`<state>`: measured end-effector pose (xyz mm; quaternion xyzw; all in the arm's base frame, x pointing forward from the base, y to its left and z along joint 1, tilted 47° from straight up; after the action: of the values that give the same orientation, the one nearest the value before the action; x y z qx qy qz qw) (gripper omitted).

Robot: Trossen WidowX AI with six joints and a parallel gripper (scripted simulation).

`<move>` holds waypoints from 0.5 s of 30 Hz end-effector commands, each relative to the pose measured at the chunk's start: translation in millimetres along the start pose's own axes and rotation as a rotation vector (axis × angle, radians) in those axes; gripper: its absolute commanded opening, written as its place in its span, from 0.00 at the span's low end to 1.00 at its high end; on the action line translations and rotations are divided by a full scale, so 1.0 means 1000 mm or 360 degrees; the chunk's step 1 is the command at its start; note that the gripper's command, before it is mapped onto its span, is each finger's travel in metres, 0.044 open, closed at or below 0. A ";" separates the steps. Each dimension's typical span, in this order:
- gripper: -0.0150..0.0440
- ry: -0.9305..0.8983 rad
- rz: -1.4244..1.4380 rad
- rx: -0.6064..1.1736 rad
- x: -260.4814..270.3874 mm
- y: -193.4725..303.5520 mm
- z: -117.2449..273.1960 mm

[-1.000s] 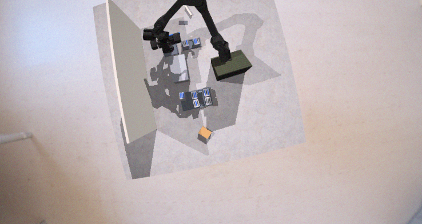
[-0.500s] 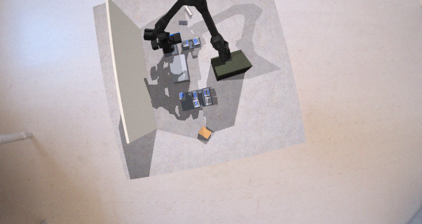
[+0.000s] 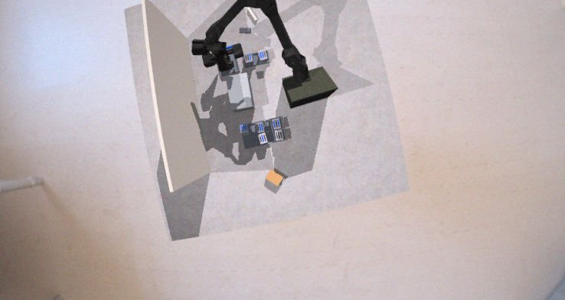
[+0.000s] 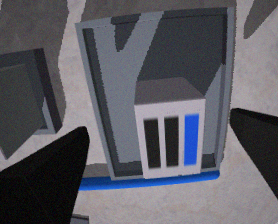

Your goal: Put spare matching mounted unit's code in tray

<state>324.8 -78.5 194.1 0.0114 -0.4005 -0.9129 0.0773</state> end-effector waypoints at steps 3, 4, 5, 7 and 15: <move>1.00 0.0037 0.0000 0.0005 0.000 -0.001 0.085; 1.00 0.0037 0.0002 0.0008 0.001 -0.001 0.094; 1.00 0.0037 0.0002 0.0009 0.002 -0.001 0.097; 1.00 0.0037 0.0002 0.0009 0.002 -0.001 0.097; 1.00 0.0056 0.0018 -0.0001 0.001 -0.004 0.093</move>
<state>316.0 -8.9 255.4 0.0251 -0.3991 -0.9125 0.0862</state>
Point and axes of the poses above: the point midway between the two fingers, 35 mm back from their tips, its own z axis back along the fingers, its own x axis across the jaws, y = z × x, the point moved 10 cm from there along z, back along the fingers, and after that the axes turned 6 degrees about z, right-handed, at the moved point
